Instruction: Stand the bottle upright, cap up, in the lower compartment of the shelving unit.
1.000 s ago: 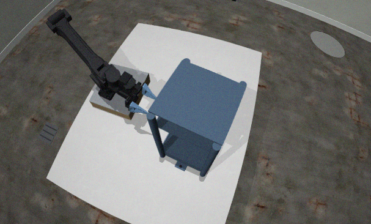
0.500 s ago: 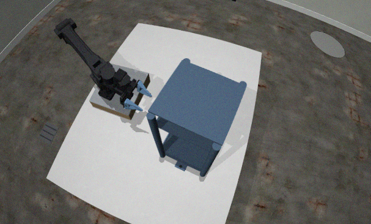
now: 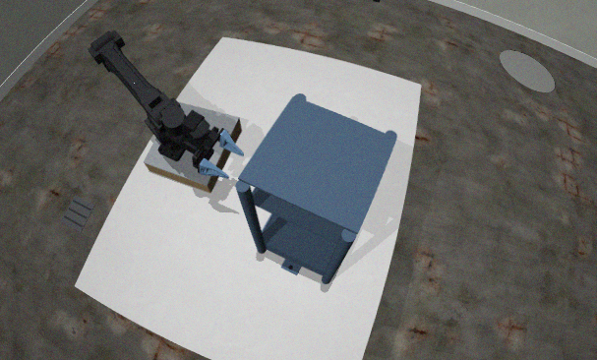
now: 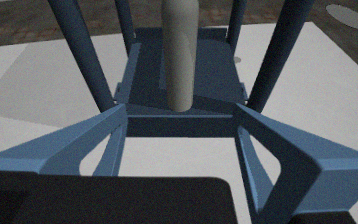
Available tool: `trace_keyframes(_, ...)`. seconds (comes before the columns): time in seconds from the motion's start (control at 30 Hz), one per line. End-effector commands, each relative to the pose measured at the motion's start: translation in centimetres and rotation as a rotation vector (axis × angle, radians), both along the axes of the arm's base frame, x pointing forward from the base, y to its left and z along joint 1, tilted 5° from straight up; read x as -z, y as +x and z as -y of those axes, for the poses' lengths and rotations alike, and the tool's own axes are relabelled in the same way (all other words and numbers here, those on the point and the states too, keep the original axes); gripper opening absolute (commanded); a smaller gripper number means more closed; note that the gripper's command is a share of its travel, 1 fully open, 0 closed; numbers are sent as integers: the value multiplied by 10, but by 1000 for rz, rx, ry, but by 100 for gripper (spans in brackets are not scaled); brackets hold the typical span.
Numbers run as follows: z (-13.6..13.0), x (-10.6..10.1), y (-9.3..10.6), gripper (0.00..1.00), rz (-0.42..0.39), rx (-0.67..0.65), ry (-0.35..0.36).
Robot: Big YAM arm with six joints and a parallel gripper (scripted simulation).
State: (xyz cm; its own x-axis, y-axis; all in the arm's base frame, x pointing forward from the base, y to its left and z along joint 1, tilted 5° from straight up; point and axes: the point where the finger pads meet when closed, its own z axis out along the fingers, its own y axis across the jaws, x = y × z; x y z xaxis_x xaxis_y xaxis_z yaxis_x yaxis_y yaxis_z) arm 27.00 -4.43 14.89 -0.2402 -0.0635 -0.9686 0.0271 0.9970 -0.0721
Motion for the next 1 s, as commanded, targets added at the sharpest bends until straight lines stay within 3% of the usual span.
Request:
trace_keyframes(0.0, 5, -25, 2, 73, 36, 10, -16)
trace_keyframes(0.97, 5, -28, 3, 73, 42, 10, -18)
